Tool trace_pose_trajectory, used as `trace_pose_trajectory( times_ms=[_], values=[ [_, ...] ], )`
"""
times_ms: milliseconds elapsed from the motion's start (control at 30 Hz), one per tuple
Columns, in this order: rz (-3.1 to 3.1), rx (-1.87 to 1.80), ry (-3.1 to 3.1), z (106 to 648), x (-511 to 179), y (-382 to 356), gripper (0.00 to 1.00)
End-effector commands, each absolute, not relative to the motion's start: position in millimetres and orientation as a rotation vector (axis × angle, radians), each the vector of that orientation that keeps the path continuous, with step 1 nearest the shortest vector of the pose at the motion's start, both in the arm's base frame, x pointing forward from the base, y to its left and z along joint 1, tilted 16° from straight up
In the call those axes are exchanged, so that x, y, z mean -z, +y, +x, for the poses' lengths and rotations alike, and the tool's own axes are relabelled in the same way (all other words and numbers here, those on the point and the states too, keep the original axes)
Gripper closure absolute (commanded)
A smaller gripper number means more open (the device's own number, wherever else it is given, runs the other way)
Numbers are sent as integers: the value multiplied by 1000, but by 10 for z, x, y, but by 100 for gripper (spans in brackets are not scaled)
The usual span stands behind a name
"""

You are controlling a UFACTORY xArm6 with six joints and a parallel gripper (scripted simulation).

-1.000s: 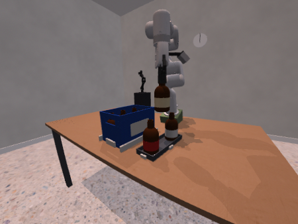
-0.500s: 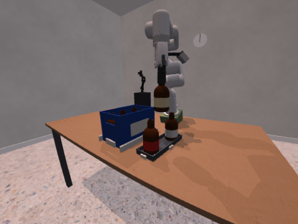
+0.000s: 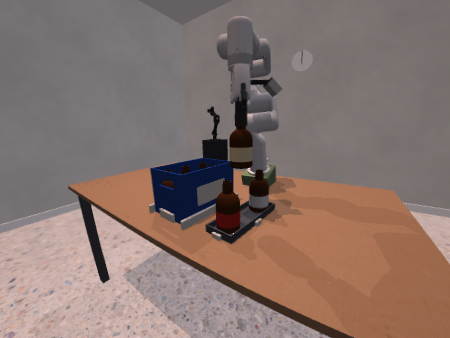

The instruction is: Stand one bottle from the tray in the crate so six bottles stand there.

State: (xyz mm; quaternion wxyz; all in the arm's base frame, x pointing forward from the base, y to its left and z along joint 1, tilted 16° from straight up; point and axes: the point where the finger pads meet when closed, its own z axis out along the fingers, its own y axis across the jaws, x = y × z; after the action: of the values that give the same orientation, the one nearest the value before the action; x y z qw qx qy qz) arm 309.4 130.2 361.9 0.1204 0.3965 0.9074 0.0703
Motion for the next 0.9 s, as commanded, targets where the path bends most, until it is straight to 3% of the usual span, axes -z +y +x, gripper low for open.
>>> trace_pose_trajectory(
  times_ms=[0, 867],
  values=[
    [1157, -210, 2648, 3105, -3636, 1244, 100],
    [1157, -210, 2648, 3150, -3634, 815, 100]
  ],
)
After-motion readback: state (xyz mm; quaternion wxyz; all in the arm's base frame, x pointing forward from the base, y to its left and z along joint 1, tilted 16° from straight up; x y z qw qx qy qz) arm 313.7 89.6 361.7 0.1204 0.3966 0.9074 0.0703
